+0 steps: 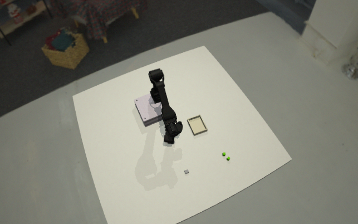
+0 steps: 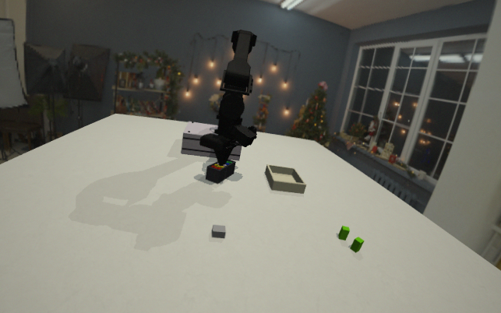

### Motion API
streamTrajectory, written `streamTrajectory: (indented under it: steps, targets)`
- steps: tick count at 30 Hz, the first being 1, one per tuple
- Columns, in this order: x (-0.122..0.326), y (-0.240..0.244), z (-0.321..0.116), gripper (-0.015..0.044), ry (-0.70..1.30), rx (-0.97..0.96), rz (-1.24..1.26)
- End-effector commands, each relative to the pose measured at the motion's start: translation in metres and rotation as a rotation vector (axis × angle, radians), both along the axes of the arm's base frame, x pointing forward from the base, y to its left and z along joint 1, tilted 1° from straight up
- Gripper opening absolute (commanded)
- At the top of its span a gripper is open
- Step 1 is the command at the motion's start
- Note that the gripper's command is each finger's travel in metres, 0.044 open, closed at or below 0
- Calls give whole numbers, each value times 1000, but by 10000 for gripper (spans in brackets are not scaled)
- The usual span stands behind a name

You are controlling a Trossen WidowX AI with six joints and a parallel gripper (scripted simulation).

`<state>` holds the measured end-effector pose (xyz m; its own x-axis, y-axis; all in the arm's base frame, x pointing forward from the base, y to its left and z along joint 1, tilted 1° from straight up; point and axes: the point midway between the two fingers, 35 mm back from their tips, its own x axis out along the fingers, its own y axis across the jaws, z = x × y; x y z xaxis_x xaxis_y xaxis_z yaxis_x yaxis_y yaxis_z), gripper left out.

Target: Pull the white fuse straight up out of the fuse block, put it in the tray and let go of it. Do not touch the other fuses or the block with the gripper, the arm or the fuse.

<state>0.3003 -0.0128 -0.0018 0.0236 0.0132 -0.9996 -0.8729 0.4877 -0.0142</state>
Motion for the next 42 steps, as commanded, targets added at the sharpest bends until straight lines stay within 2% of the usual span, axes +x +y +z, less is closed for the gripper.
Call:
streamTrajectory:
  steps: [1,42]
  targets:
    - [0,0,1,0,-1,0,0]
    - [0,0,21,0,0,-1,-3]
